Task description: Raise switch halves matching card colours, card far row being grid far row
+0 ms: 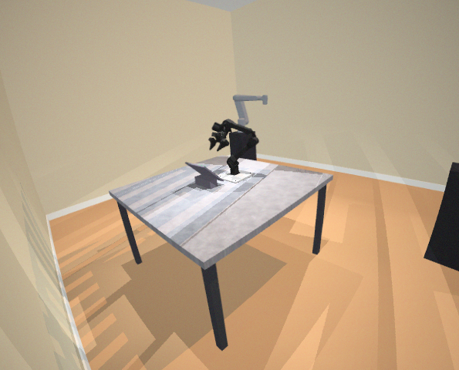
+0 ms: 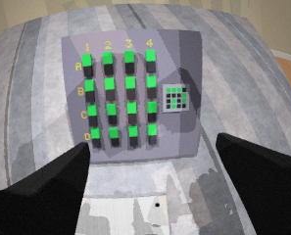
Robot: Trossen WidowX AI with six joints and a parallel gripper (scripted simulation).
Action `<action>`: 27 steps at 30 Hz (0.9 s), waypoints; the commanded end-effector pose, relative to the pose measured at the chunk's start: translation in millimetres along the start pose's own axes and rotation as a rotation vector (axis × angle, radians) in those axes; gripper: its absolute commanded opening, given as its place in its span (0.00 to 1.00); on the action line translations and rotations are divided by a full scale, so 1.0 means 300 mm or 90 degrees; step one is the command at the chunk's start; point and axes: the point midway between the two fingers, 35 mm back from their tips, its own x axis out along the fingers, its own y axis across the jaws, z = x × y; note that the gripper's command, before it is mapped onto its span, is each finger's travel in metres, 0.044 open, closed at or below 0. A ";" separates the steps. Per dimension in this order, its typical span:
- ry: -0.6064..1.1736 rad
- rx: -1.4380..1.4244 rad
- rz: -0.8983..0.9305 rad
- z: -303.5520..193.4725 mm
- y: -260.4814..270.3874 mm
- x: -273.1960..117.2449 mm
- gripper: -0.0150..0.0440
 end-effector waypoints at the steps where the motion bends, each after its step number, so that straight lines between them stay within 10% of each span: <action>1: 0.002 0.000 0.001 -0.001 -0.002 0.003 0.89; 15: 0.032 -0.001 0.007 -0.005 -0.063 0.319 0.26; 27: 0.013 0.000 0.007 -0.011 -0.060 0.440 0.25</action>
